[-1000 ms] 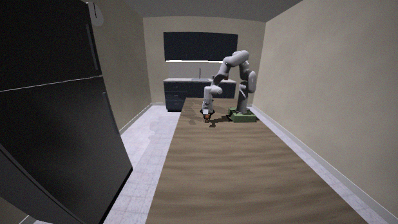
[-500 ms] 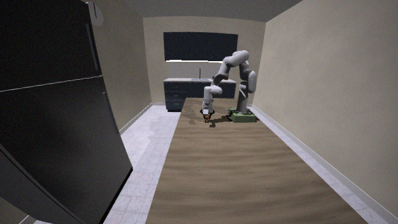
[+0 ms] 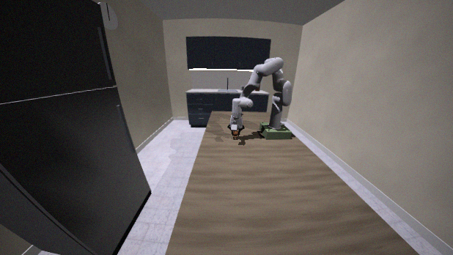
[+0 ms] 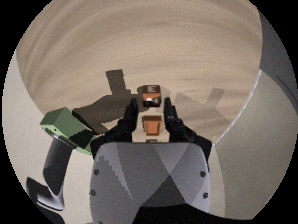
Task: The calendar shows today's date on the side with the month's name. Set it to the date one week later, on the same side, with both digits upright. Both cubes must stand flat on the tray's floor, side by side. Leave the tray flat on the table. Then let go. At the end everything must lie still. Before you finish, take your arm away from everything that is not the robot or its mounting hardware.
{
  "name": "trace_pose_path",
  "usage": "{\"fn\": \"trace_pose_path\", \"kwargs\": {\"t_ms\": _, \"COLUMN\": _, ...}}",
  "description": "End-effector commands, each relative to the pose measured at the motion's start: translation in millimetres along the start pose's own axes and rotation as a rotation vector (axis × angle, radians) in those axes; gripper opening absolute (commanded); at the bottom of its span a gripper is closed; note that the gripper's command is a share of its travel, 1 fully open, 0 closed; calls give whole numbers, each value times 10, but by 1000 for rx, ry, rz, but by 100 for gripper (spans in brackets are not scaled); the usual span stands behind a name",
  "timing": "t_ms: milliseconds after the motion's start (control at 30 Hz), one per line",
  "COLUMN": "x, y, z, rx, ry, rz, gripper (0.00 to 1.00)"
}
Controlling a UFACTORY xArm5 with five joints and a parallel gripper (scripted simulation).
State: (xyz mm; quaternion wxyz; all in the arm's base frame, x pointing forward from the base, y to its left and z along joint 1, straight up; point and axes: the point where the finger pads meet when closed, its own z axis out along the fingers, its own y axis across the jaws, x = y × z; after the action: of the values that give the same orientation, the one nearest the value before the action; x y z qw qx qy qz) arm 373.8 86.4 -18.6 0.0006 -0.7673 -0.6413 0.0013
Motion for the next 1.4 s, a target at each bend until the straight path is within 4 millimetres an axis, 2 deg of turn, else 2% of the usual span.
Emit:
{"fn": "trace_pose_path", "kwargs": {"t_ms": 0, "x": 5, "y": 12, "z": -9, "rx": -3, "ry": 1, "rz": 0, "gripper": 47}}
{"fn": "trace_pose_path", "kwargs": {"t_ms": 400, "x": 5, "y": 11, "z": 7, "rx": -3, "ry": 1, "rz": 0, "gripper": 47}}
{"fn": "trace_pose_path", "kwargs": {"t_ms": 800, "x": 4, "y": 10, "z": 172, "rx": -3, "ry": 1, "rz": 0, "gripper": 47}}
{"fn": "trace_pose_path", "kwargs": {"t_ms": 1367, "x": 5, "y": 10, "z": 253, "rx": -3, "ry": 1, "rz": 0, "gripper": 47}}
